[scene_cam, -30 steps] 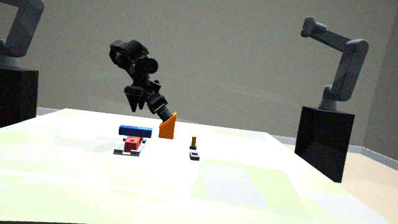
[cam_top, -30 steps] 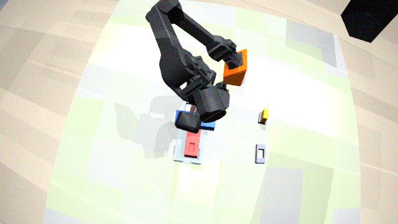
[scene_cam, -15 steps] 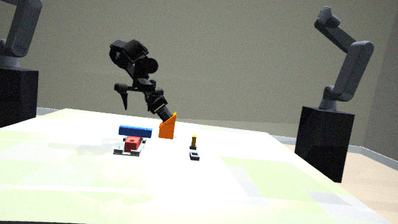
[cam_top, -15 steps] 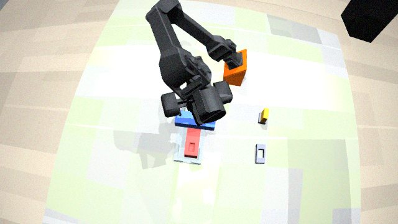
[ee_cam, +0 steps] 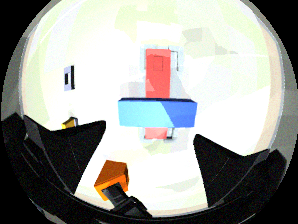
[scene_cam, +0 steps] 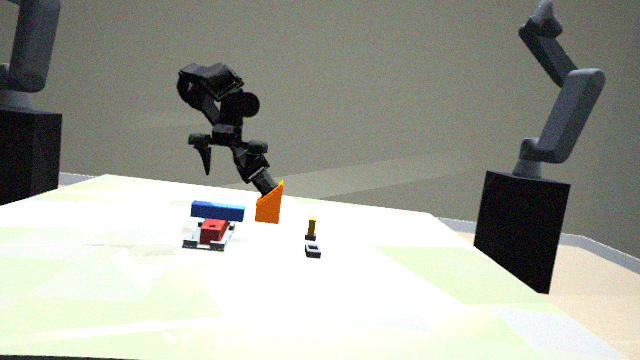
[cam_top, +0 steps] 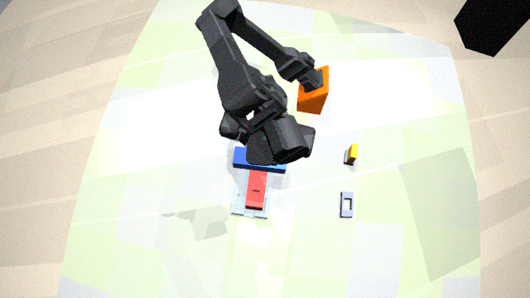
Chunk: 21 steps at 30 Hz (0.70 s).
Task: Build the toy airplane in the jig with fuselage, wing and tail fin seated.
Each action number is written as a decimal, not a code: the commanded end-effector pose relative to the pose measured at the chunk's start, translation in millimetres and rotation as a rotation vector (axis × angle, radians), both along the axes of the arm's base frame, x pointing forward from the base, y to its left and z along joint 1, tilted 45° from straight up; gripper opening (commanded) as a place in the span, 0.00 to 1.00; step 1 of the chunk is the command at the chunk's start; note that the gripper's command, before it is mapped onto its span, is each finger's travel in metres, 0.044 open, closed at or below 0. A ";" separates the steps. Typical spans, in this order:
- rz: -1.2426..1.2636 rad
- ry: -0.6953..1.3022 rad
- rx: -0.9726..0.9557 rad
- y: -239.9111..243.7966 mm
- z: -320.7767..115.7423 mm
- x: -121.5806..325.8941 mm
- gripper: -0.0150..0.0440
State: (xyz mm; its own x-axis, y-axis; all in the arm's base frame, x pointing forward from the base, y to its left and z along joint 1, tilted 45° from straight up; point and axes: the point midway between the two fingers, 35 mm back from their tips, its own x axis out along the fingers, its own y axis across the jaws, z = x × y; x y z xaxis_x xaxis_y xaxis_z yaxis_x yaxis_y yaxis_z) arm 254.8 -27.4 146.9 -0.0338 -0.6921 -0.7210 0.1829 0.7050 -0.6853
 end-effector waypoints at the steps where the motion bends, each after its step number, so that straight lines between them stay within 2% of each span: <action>1: 0.013 0.015 0.024 38.9 -34.5 5.7 1.00; 6: 0.015 0.019 0.040 107.0 -95.0 -6.8 1.00; 12: 0.007 0.022 0.012 167.9 -164.6 -53.9 1.00; 18: 0.002 0.018 0.005 172.5 -171.6 -60.0 1.00; 21: 0.003 0.018 0.005 158.4 -187.7 -59.7 1.00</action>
State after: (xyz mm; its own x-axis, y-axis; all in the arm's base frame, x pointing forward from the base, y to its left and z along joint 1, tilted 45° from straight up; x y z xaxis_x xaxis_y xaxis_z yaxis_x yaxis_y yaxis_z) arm 197.2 144.5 -27.3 -0.0310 -0.6765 -0.7358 0.1711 0.7217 -0.6707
